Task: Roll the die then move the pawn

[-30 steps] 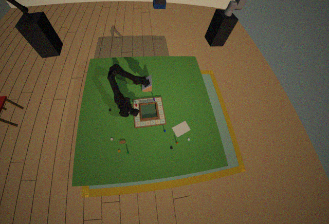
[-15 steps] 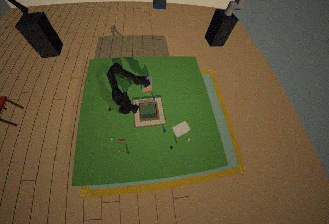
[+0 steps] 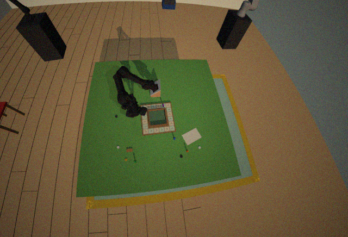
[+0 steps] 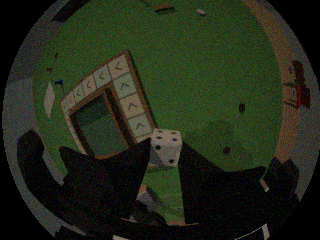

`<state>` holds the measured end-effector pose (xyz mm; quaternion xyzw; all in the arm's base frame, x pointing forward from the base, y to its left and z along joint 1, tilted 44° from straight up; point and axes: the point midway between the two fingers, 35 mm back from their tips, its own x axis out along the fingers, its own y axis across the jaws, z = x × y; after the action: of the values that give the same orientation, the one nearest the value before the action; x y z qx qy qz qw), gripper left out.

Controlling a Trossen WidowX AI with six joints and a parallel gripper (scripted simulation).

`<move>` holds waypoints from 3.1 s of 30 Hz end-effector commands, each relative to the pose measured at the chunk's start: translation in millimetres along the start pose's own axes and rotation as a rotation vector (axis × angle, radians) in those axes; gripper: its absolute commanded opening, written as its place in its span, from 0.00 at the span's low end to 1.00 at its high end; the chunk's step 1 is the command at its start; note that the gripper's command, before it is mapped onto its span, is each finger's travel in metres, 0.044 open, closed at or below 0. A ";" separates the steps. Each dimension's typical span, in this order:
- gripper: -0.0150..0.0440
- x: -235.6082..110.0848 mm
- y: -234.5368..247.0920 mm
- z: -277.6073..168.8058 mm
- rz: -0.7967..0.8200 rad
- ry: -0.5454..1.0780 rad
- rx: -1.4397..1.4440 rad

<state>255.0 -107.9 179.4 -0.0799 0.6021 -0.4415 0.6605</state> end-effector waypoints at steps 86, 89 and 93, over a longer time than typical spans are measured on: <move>0.25 52.3 164.5 -72.4 0.778 -0.442 -1.864; 0.25 51.7 164.2 -71.2 0.828 -0.527 -1.840; 0.25 43.1 159.9 -66.3 0.838 -0.547 -1.834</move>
<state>269.3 -16.0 20.9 -0.4328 0.5277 0.4758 0.5548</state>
